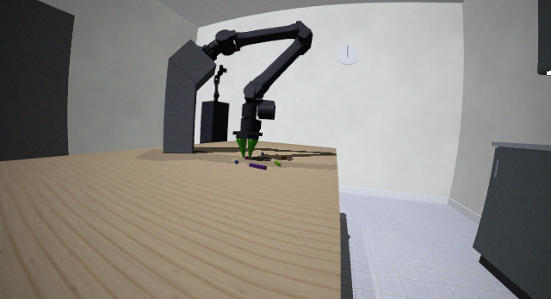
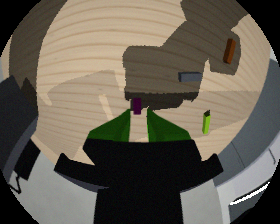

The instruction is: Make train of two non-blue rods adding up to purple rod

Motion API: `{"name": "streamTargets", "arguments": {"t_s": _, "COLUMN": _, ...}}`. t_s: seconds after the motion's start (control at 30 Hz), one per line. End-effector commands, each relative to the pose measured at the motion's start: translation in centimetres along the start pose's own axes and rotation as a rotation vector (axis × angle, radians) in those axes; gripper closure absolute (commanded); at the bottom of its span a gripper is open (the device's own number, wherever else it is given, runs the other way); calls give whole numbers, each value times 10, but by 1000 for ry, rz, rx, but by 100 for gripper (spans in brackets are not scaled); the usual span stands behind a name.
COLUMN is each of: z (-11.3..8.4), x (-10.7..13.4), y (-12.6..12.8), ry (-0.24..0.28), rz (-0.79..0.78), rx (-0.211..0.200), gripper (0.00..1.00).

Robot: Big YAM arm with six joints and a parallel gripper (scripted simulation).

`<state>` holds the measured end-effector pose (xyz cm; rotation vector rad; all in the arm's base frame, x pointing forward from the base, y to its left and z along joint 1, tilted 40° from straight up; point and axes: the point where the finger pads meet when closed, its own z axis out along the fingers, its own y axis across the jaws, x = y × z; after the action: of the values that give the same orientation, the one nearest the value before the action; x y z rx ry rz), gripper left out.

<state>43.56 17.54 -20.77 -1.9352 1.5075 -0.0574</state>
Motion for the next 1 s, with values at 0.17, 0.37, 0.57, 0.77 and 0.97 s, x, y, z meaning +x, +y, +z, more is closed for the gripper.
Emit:
{"name": "streamTargets", "arguments": {"t_s": 0.17, "z": 10, "x": -6, "y": 5, "ry": -9, "rz": -3, "rx": -2, "gripper": 76}}
{"name": "streamTargets", "arguments": {"t_s": 0.37, "z": 9, "x": -6, "y": 8, "ry": -8, "rz": -2, "rx": -8, "gripper": 76}}
{"name": "streamTargets", "arguments": {"t_s": 0.57, "z": 9, "x": -6, "y": 8, "ry": -9, "rz": -2, "rx": -8, "gripper": 76}}
{"name": "streamTargets", "arguments": {"t_s": 0.77, "z": 9, "x": -6, "y": 8, "ry": -9, "rz": -2, "rx": -8, "gripper": 76}}
{"name": "streamTargets", "arguments": {"t_s": 0.97, "z": 9, "x": -6, "y": 8, "ry": -9, "rz": -2, "rx": -8, "gripper": 76}}
